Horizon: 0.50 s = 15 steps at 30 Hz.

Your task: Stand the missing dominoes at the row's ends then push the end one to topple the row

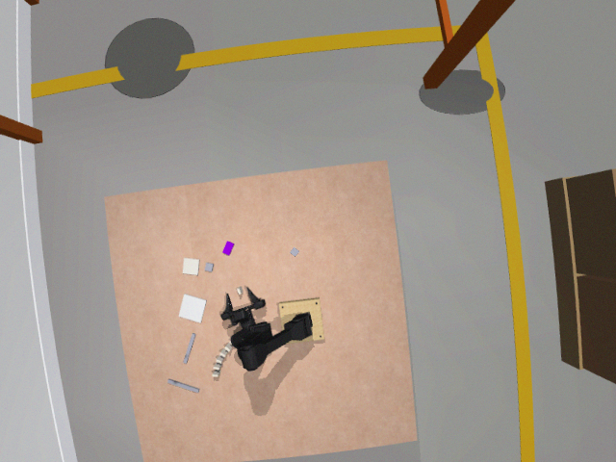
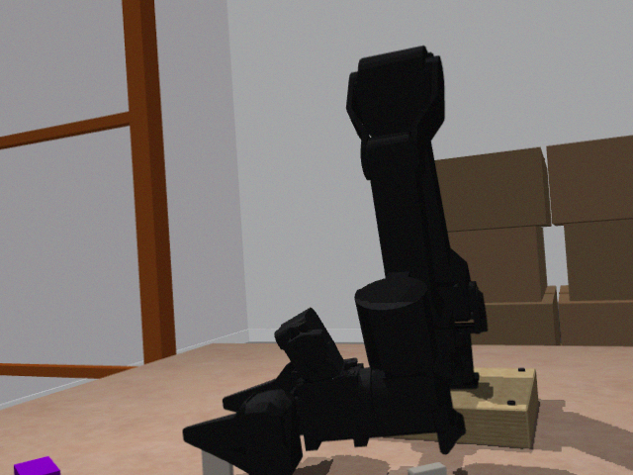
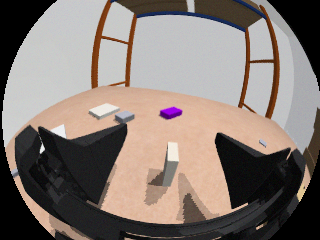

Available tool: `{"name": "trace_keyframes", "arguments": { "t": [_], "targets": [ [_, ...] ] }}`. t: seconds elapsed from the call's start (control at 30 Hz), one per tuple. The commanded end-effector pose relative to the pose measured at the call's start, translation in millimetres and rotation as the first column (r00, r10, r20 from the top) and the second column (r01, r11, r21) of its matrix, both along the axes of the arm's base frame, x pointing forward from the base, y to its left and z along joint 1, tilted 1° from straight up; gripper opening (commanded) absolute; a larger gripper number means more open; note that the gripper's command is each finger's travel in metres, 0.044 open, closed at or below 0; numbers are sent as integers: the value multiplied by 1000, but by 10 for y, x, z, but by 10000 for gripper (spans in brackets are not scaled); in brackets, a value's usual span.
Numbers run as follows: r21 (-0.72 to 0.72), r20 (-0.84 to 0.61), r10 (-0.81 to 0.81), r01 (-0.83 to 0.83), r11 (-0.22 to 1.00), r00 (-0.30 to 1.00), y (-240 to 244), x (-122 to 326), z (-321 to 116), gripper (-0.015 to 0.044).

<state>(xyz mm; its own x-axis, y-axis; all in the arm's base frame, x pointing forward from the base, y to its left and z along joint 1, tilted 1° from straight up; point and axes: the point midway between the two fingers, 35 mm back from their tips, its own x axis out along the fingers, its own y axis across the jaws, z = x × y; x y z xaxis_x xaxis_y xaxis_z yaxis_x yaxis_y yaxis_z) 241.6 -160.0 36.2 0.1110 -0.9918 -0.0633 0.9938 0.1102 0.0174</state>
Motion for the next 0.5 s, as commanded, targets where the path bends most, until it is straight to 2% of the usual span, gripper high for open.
{"name": "trace_keyframes", "arguments": {
  "t": [0.0, 0.2, 0.33, 0.47],
  "targets": [
    [-1, 16, -2, 2, 1000, 1000, 3, -11, 259, 440],
    [3, 0, 5, -5, 1000, 1000, -4, -2, 342, 440],
    [97, -288, 130, -106, 990, 949, -184, 376, 222, 440],
    [275, -548, 314, -188, 943, 775, -391, 668, 105, 440]
  ]
}}
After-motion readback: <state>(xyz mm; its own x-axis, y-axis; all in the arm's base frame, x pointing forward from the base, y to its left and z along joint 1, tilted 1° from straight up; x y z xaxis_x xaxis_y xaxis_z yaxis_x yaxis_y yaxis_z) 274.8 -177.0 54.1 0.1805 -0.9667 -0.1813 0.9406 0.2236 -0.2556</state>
